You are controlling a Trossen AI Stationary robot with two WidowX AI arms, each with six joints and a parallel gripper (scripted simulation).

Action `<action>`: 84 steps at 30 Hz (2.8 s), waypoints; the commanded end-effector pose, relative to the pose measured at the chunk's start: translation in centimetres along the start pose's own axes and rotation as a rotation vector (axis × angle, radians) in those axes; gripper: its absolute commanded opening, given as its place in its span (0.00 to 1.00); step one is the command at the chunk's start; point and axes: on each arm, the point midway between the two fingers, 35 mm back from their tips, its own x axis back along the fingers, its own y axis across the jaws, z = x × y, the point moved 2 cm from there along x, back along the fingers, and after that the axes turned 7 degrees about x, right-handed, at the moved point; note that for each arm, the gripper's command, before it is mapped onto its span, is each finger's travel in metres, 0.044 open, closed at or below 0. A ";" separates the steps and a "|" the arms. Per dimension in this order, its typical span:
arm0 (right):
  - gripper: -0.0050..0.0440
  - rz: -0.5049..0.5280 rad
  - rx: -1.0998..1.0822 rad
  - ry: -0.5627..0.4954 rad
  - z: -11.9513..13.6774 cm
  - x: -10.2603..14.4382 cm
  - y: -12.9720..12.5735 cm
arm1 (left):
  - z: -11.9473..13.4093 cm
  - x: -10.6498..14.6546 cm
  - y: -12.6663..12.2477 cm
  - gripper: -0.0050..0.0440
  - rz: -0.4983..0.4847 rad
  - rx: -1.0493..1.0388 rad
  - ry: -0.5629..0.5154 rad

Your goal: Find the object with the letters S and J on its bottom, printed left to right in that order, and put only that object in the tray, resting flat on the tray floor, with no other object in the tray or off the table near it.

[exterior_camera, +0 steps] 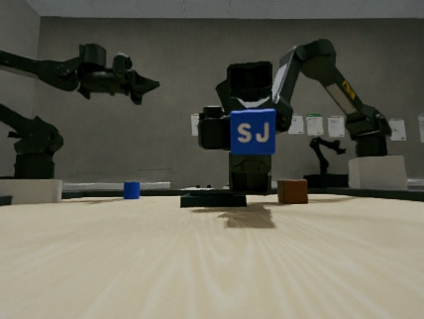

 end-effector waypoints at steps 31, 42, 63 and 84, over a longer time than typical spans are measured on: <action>0.45 -0.004 0.045 -0.049 -1.0 0.7 1.7 | 0.3 -0.1 0.0 0.00 -0.002 -0.004 0.007; 0.45 0.061 -0.012 -0.093 -2.8 1.2 1.6 | 0.3 -0.1 0.0 0.00 -0.002 -0.004 0.007; 0.45 0.191 -0.122 -0.161 -5.1 2.5 0.8 | 0.3 -0.1 0.0 0.00 -0.002 -0.004 0.007; 0.45 0.370 -0.216 -0.201 -6.6 2.7 -1.5 | 0.3 -0.1 0.0 0.00 -0.002 -0.004 0.007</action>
